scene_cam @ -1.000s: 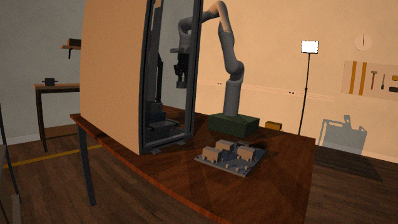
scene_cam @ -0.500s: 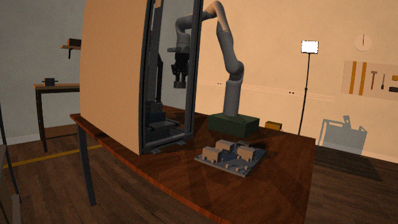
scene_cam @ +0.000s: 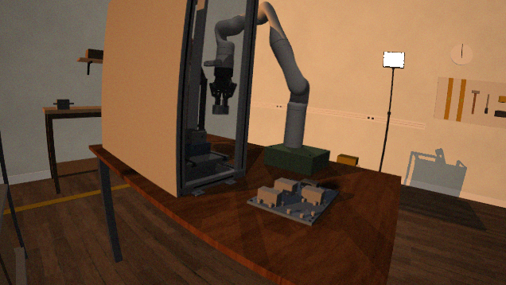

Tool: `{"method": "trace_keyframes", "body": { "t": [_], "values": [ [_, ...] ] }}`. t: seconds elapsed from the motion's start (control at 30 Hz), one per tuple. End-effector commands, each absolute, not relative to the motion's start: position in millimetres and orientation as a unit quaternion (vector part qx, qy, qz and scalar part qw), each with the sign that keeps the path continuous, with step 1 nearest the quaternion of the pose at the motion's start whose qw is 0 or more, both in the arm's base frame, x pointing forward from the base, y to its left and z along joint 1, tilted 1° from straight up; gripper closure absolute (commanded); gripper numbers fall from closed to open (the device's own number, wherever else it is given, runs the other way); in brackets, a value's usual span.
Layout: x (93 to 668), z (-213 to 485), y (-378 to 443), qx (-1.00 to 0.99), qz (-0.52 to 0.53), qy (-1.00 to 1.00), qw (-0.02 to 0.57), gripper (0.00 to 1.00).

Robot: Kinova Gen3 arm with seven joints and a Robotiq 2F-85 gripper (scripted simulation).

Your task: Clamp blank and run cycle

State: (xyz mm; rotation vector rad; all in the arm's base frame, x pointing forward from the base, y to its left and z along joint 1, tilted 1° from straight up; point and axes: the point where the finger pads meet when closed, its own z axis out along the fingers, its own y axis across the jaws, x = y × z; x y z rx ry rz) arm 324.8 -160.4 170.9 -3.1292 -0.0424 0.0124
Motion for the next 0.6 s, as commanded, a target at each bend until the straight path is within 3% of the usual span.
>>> {"method": "trace_keyframes", "body": {
  "t": [0.0, 0.1, 0.27, 0.57],
  "values": [
    [325.8, 171.1, -160.8, -1.0, 0.005, -0.013, 0.005, 0.9],
    [325.8, 171.1, -160.8, -1.0, 0.005, -0.013, 0.005, 0.9],
    [374.9, 163.2, -156.6, -1.0, 0.005, -0.013, 0.005, 0.9],
    [374.9, 163.2, -156.6, -1.0, 0.005, -0.013, 0.005, 0.9]
  ]
}}
